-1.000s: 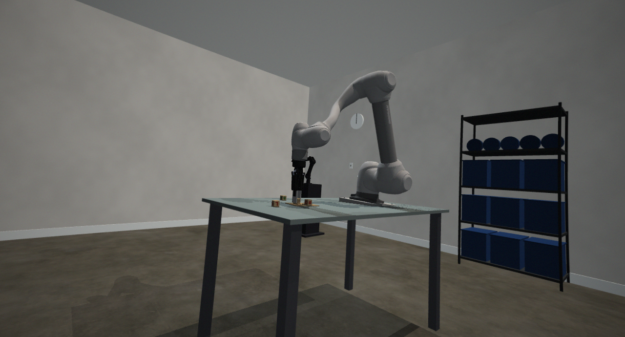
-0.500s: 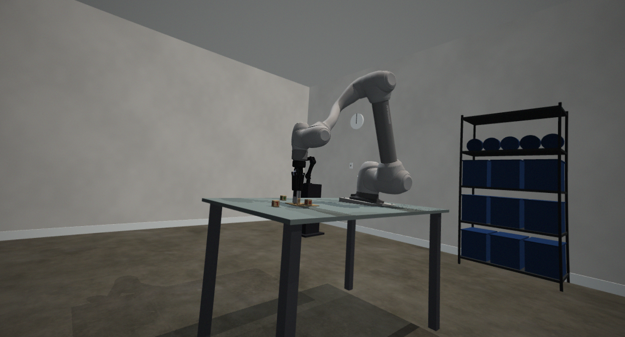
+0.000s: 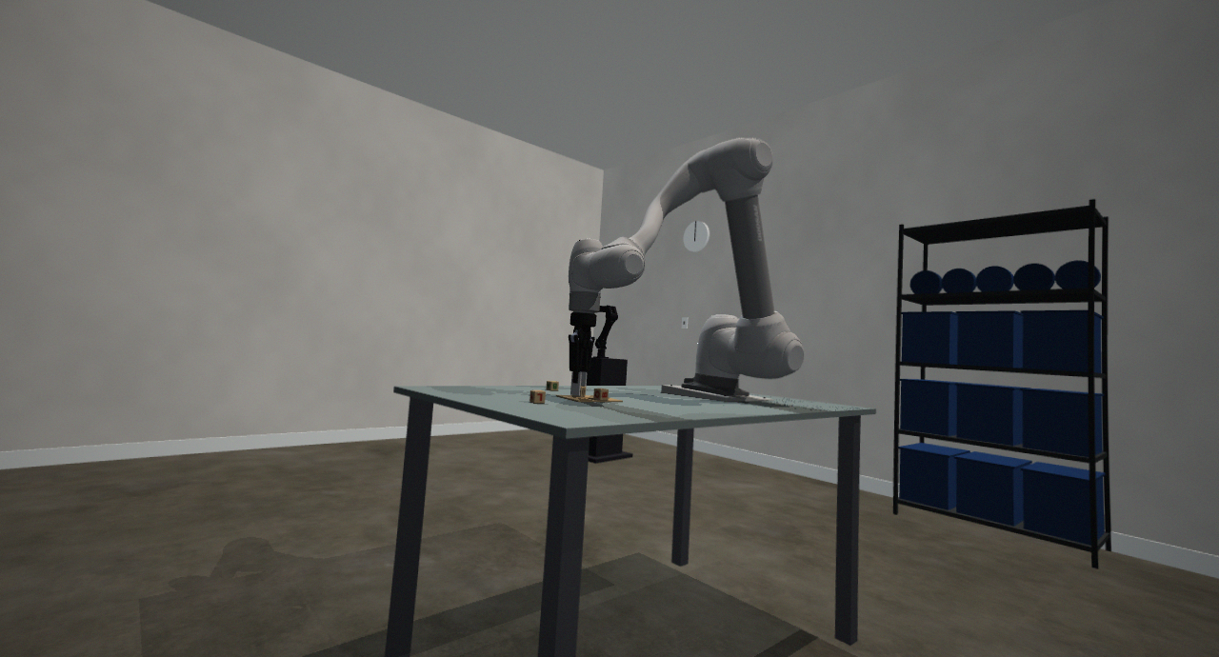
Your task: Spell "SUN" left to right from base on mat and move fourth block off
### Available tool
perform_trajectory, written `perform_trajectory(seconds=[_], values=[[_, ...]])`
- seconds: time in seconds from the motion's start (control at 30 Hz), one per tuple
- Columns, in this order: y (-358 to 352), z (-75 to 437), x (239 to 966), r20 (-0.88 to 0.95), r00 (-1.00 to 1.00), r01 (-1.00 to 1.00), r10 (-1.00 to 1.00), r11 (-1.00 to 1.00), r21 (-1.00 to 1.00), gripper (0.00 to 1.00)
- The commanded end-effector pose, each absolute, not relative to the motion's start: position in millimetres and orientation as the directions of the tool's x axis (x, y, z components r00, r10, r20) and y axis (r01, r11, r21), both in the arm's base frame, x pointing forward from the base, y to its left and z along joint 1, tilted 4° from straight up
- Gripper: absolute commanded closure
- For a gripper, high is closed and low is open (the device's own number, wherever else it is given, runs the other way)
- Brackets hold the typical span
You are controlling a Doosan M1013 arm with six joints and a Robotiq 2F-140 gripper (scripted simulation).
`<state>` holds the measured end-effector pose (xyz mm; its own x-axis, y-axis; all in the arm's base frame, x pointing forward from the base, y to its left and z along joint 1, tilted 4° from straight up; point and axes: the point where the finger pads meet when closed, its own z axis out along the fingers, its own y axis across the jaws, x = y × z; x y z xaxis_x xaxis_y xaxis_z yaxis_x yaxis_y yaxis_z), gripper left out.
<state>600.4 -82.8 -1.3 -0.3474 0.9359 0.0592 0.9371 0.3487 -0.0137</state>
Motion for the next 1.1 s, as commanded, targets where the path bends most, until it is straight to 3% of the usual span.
perform_trajectory(seconds=[0.0, 0.43, 1.07], values=[[-80.9, -5.9, 598.9, 0.065, -0.349, 0.936, 0.935, 0.351, -0.015, 0.84], [-81.2, -0.1, 599.1, 0.065, -0.349, 0.936, 0.935, 0.351, -0.015, 0.84], [-86.5, 93.3, 602.5, 0.065, -0.349, 0.936, 0.935, 0.351, -0.015, 0.84]])
